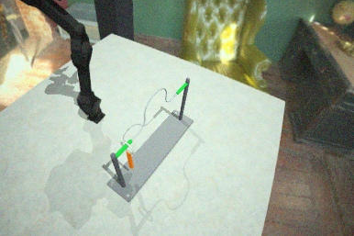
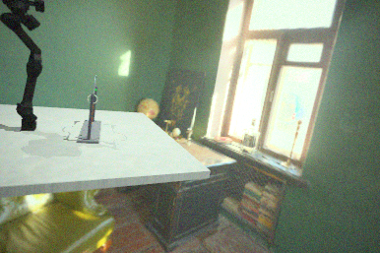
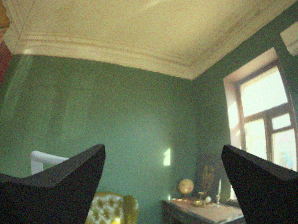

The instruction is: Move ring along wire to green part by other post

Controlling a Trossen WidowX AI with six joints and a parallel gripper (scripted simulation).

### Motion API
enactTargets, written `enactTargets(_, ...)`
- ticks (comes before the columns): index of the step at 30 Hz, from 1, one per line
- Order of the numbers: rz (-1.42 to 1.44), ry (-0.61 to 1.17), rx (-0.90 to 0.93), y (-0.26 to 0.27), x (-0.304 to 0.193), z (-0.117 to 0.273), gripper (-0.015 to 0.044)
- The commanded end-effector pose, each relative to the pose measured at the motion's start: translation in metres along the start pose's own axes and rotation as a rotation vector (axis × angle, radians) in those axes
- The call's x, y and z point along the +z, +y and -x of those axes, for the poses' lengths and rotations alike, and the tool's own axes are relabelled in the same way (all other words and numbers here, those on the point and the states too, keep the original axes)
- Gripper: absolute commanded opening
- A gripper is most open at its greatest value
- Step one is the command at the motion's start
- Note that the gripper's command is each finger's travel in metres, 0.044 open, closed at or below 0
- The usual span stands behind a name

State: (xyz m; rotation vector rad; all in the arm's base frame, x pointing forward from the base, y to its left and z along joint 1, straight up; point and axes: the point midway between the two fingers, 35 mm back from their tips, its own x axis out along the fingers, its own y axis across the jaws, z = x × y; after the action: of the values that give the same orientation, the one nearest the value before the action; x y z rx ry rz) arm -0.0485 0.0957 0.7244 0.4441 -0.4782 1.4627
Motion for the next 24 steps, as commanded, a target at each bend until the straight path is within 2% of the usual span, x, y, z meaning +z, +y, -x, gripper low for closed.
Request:
enactTargets(1, -0.002, -0.006, 0.003, 0.001, 0.001, 0.001, 0.0374)
enactTargets(9, -0.127, -0.264, 0.142, 0.05, 0.045, 0.049, 0.0164)
enactTargets(16, -0.299, -0.515, 0.323, 0.083, 0.083, 0.119, 0.016)
enactTargets(24, -0.545, -0.791, 0.586, 0.094, 0.112, 0.223, 0.016)
